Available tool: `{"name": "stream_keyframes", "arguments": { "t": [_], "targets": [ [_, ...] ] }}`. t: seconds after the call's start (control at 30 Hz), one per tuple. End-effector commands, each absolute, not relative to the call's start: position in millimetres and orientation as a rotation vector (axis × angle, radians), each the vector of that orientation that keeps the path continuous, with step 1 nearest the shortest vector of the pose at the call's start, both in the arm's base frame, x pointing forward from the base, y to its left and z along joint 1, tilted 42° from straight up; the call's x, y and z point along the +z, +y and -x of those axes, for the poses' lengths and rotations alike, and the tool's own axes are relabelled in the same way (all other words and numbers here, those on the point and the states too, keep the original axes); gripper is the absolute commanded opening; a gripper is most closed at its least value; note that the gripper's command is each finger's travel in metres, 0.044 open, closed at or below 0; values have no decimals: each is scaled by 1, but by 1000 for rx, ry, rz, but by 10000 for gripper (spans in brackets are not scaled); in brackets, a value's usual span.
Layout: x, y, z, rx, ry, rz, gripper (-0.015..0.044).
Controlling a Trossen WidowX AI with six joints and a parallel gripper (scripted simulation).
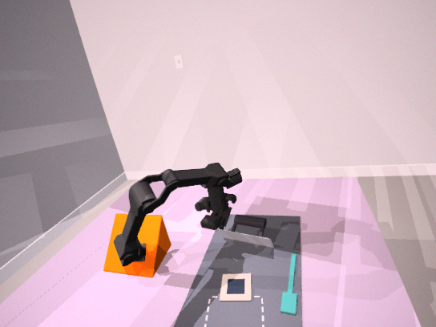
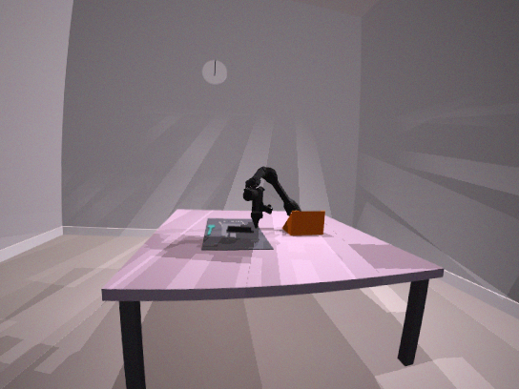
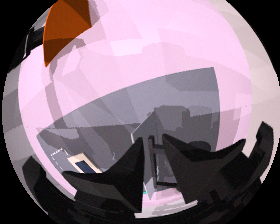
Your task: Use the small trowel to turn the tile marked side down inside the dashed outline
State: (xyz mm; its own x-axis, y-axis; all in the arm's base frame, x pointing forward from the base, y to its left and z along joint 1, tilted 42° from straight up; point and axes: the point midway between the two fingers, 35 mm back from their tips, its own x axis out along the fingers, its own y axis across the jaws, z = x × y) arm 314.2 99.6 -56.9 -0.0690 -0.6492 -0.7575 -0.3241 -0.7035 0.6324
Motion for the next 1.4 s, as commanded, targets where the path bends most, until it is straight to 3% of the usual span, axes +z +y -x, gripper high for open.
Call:
{"name": "stream_keyframes", "arguments": {
  "t": [0.0,0.7,1.37],
  "targets": [
    [-53,94,-313,-1843,-1054,-1947,100],
    [-44,85,-308,-1846,-1058,-1946,100],
    [-75,144,-332,-1846,-1052,-1951,100]
  ]
}}
